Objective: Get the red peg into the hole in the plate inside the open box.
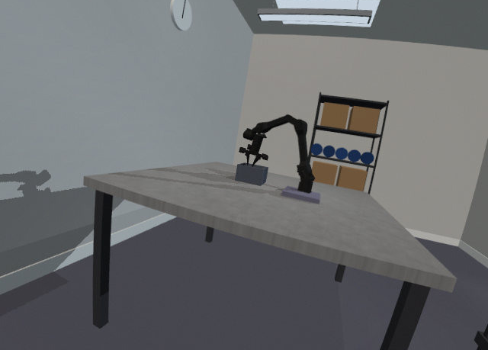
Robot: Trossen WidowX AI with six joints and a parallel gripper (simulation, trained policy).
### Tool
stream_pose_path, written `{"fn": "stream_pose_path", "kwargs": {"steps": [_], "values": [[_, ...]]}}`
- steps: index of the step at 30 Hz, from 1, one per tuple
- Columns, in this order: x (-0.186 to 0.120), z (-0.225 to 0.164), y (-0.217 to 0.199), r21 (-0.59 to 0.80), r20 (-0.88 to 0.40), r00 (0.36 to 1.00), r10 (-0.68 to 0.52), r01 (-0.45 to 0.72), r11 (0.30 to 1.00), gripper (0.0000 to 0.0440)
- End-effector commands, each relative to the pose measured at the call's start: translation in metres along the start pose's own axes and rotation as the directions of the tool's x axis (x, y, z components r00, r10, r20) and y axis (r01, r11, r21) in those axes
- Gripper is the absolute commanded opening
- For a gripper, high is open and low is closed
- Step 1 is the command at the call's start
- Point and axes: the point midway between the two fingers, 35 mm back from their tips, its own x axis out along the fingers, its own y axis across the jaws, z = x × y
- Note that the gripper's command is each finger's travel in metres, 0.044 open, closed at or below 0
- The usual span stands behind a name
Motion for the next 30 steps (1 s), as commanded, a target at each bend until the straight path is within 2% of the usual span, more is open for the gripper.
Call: {"fn": "stream_pose_path", "kwargs": {"steps": [1, 23, 30], "values": [[0.003, 0.006, -0.001, 0.002, -0.012, 1.0, -0.01, 0.01, 1.0, 0.0137], [0.001, 0.065, -0.03, 0.033, 0.024, 0.995, -0.093, 0.092, 0.995, 0.0139], [0.001, 0.065, -0.03, 0.033, 0.024, 0.995, -0.093, 0.092, 0.995, 0.0143]]}}
